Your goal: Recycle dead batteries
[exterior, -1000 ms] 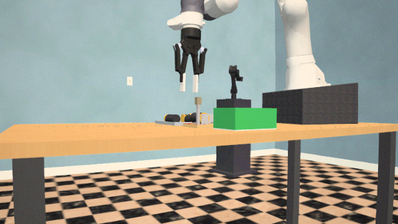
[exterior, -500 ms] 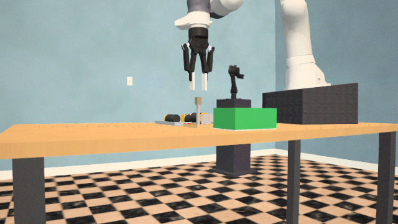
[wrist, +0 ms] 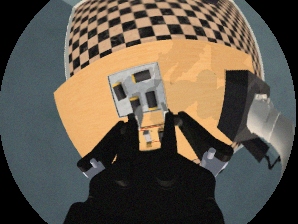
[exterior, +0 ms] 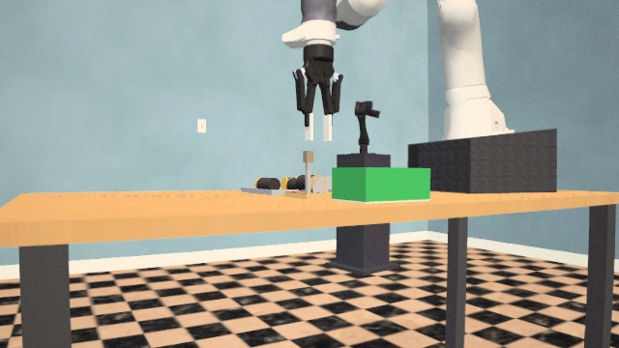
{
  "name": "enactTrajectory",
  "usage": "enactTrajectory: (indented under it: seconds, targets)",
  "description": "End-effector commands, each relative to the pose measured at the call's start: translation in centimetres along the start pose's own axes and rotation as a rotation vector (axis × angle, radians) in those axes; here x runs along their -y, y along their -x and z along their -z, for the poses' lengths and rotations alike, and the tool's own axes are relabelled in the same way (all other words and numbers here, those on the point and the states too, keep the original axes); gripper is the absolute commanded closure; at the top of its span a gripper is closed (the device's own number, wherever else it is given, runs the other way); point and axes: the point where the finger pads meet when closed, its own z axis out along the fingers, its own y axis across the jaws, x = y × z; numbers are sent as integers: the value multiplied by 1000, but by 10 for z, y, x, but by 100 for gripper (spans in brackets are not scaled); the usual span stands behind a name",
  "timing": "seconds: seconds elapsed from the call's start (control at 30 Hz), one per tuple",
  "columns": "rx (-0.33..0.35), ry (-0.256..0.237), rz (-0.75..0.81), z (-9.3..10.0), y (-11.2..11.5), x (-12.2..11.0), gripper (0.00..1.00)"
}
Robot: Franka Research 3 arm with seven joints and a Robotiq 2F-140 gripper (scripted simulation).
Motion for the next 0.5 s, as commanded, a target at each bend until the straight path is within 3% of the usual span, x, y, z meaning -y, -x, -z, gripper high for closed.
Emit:
enactTrajectory:
  seconds: [0.0,0.47]
  targets:
    - [0,-6,40,1,-1,1,71]
    - [0,-6,53,1,-1,1,71]
